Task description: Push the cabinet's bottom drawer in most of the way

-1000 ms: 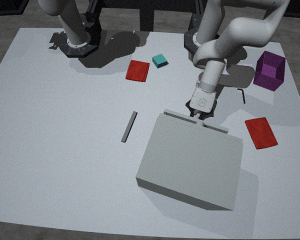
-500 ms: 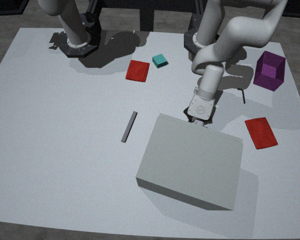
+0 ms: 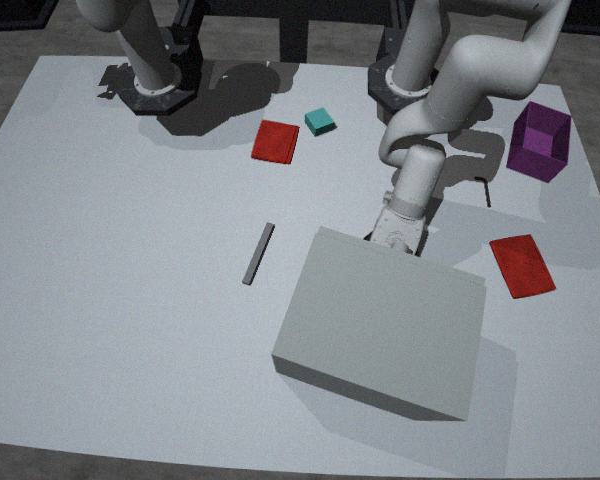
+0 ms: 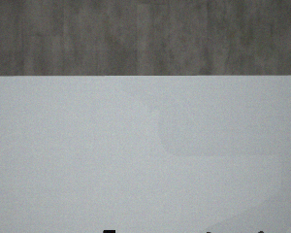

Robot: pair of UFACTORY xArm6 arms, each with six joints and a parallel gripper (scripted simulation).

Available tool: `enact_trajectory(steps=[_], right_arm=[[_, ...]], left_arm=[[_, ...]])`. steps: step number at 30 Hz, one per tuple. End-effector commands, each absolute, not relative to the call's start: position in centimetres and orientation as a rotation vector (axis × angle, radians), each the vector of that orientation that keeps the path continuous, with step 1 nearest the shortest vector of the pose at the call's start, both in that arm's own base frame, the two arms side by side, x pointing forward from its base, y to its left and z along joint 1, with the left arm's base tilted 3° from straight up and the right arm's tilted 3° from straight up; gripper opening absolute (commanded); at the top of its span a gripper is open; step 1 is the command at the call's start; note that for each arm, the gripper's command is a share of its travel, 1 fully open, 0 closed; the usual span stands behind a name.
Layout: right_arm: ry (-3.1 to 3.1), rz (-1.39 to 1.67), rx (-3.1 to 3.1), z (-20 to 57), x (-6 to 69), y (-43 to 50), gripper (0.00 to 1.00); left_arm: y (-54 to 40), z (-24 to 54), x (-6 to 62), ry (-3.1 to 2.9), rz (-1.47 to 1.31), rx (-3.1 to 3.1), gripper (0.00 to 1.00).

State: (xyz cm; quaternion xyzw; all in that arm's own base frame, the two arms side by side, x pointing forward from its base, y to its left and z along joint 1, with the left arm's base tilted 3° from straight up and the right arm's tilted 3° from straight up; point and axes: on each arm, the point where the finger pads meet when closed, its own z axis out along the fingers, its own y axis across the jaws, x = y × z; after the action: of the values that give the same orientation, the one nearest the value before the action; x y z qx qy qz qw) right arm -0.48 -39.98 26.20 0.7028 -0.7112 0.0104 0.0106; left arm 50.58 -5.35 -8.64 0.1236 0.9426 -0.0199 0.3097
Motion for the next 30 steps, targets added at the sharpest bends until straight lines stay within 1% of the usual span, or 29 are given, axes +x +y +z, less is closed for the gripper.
enact_trajectory(steps=[1, 24, 25, 30], right_arm=[[-2.218, 0.036, 2.192, 26.3, -0.48, -40.03, 1.0], [-2.218, 0.036, 2.192, 26.3, -0.48, -40.03, 1.0], [-2.218, 0.036, 2.192, 26.3, -0.48, -40.03, 1.0], [-2.218, 0.036, 2.192, 26.3, -0.48, -40.03, 1.0]], left_arm=[[-5.59, -8.56, 51.55, 2.488, -0.053, 0.327, 0.0], [-5.82, -8.54, 52.45, 2.488, -0.053, 0.327, 0.0], [-5.82, -8.54, 52.45, 2.488, -0.053, 0.327, 0.6], [-5.82, -8.54, 52.45, 2.488, -0.053, 0.327, 0.6]])
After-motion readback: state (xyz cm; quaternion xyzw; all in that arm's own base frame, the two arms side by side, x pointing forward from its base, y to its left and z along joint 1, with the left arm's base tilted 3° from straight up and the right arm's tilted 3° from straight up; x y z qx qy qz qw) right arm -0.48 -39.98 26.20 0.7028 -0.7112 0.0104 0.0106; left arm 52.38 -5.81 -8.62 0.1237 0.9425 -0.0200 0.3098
